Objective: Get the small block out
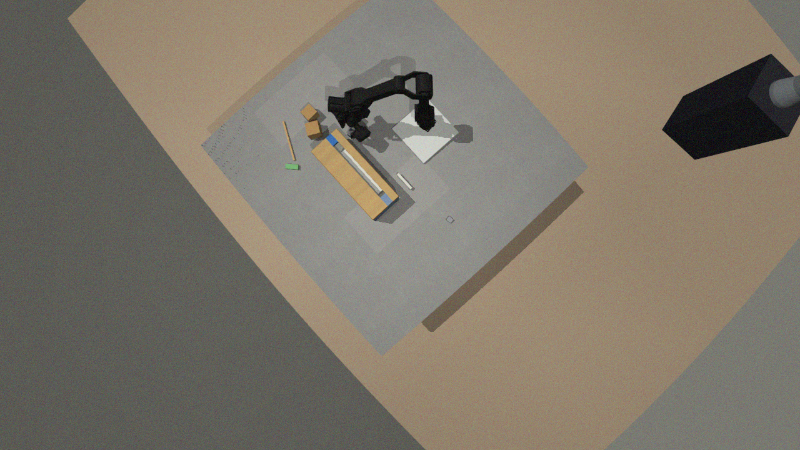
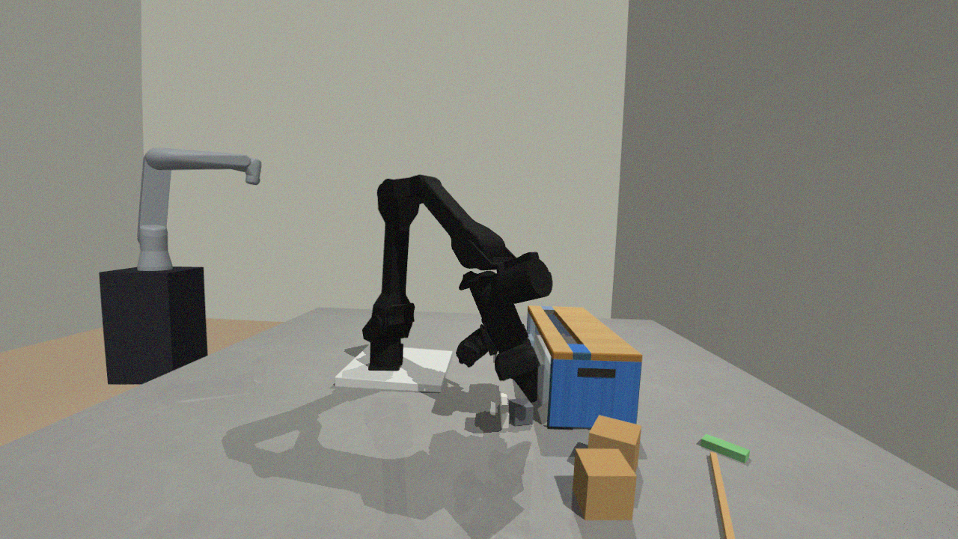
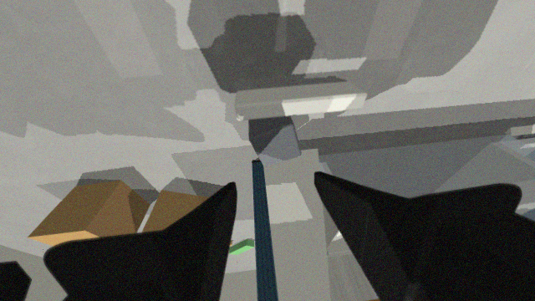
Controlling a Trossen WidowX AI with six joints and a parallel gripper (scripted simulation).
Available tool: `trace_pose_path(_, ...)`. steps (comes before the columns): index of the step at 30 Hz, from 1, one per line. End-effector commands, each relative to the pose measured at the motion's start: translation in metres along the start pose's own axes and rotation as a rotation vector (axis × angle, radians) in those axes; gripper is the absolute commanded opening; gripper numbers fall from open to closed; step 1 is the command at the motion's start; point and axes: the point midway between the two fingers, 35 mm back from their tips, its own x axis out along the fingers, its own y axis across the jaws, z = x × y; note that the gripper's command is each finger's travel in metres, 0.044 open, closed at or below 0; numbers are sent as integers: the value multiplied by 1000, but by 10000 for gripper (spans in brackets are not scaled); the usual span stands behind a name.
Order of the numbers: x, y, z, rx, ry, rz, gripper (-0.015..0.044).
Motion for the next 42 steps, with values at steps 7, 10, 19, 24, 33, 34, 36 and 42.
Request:
trace_pose_path(7, 17, -2, 9, 4, -3, -6, 285)
trace_pose_path(10, 22, -2, 11, 5, -3, -6, 285)
trace_pose_path(19, 35, -3, 17, 6, -2, -5, 285)
trace_pose_path(24, 38, -3, 19, 6, -2, -5, 259)
trace_pose_path(33, 38, -3, 19, 6, -2, -5, 120)
trace_pose_path(34, 38, -3, 19, 6, -2, -5, 114)
trace_pose_path(36, 37, -3, 19, 6, -2, -5, 81)
trace_pose_path(42, 4, -1, 2, 4, -1, -5, 0)
